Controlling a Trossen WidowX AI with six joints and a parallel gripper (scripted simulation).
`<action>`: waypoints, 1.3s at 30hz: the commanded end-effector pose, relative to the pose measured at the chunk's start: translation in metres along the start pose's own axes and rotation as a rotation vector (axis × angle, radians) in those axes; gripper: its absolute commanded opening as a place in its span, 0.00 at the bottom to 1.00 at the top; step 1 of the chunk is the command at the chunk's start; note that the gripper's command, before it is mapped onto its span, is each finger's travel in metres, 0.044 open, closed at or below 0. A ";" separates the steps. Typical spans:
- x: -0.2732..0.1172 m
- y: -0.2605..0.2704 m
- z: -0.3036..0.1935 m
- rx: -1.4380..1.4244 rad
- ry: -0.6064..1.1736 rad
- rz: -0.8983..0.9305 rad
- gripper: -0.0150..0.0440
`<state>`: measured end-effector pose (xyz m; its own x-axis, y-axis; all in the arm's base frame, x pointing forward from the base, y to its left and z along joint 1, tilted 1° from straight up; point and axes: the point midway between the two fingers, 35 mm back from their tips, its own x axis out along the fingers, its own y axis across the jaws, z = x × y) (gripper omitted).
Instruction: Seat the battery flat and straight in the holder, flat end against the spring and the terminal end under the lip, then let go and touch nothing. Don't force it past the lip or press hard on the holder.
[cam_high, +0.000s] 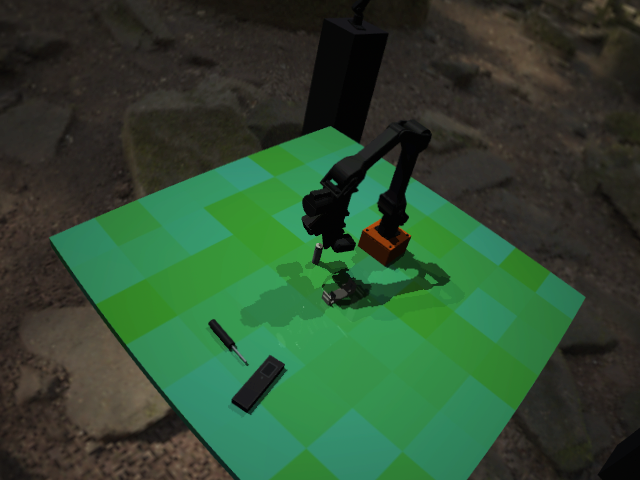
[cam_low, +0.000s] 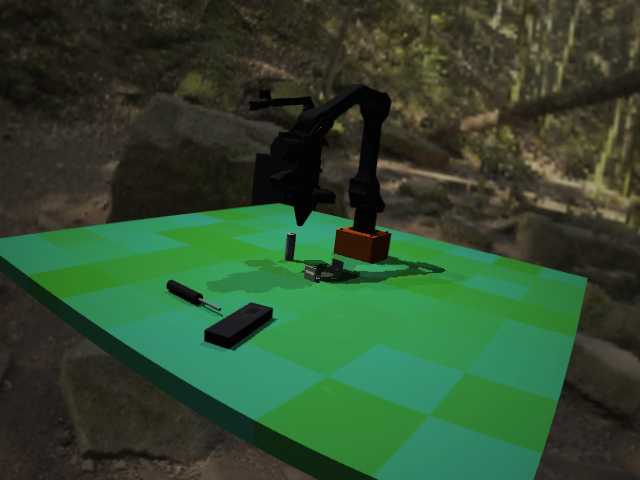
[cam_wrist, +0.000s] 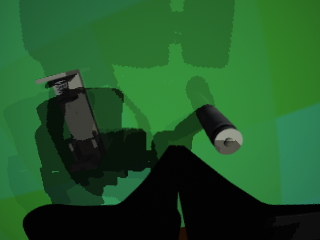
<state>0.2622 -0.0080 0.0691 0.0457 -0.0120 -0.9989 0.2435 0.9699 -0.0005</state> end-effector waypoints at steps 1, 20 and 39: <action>0.035 -0.002 -0.005 0.005 0.021 -0.010 0.25; 0.056 -0.023 -0.006 0.002 0.021 -0.009 0.25; 0.055 -0.055 -0.006 0.002 0.021 -0.012 0.25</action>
<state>0.2463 -0.0553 0.0134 0.0187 -0.0165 -0.9997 0.2470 0.9690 -0.0114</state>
